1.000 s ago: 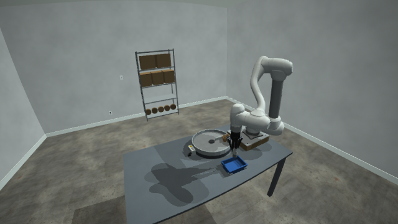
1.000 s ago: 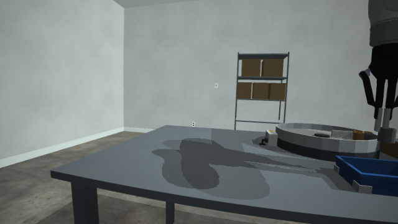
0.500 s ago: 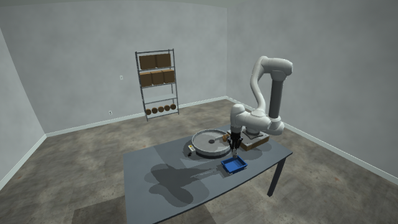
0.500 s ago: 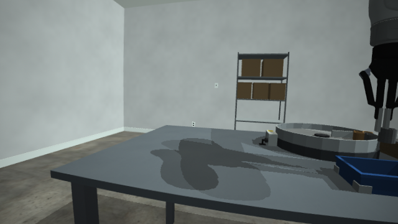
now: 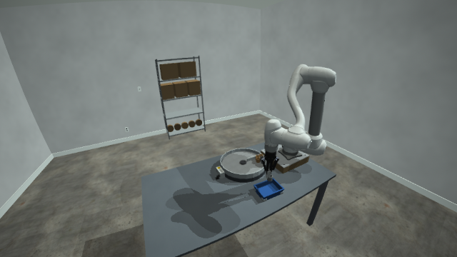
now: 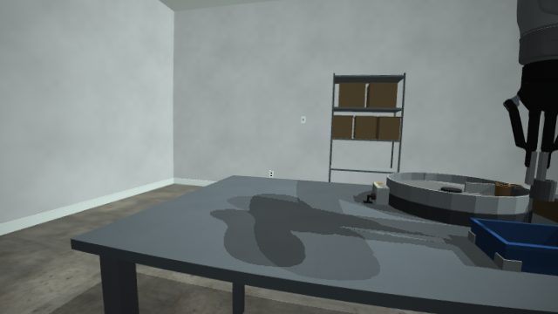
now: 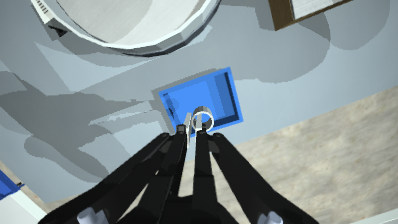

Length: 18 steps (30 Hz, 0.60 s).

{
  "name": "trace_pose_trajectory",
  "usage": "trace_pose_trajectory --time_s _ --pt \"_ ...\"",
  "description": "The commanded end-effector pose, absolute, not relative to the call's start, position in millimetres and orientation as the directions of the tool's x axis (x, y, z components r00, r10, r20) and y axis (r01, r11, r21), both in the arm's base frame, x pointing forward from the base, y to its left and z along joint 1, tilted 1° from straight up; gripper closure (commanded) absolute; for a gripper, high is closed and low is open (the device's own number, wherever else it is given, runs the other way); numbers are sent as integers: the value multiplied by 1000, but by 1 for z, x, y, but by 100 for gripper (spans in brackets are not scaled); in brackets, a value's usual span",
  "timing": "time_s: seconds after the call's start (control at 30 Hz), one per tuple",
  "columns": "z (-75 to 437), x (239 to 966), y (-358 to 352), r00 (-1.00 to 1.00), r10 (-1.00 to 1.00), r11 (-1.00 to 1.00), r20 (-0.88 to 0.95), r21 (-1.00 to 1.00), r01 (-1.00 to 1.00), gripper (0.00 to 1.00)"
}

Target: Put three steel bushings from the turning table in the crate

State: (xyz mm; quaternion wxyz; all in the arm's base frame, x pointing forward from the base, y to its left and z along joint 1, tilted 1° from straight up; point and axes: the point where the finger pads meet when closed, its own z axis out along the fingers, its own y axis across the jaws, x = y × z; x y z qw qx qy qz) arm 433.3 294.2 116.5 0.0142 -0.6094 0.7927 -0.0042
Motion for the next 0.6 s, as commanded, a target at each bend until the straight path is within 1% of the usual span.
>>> trace_pose_trajectory --time_s 0.0,0.57 --pt "114 432 296 -259 -966 259 -11 -20 -966 100" --pt "114 432 299 -259 -966 259 -11 -20 -966 100"
